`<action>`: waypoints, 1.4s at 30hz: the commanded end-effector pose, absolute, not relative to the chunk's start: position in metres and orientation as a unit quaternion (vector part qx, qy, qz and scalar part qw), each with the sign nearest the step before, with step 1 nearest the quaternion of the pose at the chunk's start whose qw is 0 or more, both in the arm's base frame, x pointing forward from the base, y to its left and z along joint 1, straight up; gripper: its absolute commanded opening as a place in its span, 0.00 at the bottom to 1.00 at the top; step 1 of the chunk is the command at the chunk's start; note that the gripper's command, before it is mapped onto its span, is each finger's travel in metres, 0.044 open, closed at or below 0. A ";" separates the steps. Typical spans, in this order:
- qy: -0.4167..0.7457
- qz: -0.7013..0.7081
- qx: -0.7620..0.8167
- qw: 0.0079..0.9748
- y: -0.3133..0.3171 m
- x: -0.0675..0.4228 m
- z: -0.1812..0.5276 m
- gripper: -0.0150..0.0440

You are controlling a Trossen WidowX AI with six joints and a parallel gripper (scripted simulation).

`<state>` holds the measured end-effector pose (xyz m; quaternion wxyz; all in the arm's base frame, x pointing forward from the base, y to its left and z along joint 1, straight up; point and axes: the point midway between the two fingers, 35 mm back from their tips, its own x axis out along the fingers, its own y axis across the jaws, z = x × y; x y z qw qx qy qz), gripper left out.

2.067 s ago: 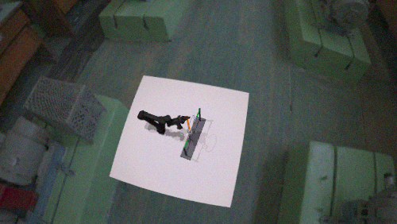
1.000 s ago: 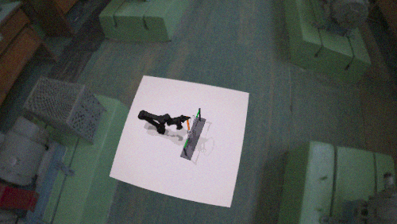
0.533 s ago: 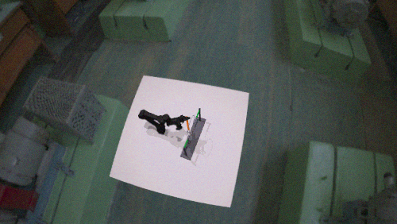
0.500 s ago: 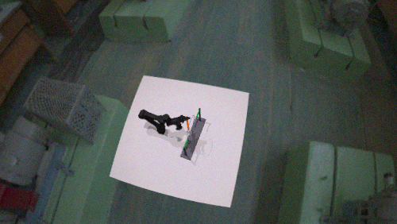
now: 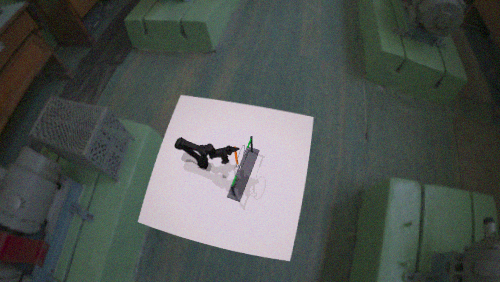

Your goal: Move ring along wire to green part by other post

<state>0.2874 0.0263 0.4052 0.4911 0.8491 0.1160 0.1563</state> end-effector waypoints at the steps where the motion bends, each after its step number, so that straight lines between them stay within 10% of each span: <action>1: 0.117 0.159 0.840 0.506 0.027 0.286 0.410 0.00; 42: 0.144 0.125 0.770 0.609 0.030 0.287 0.404 0.00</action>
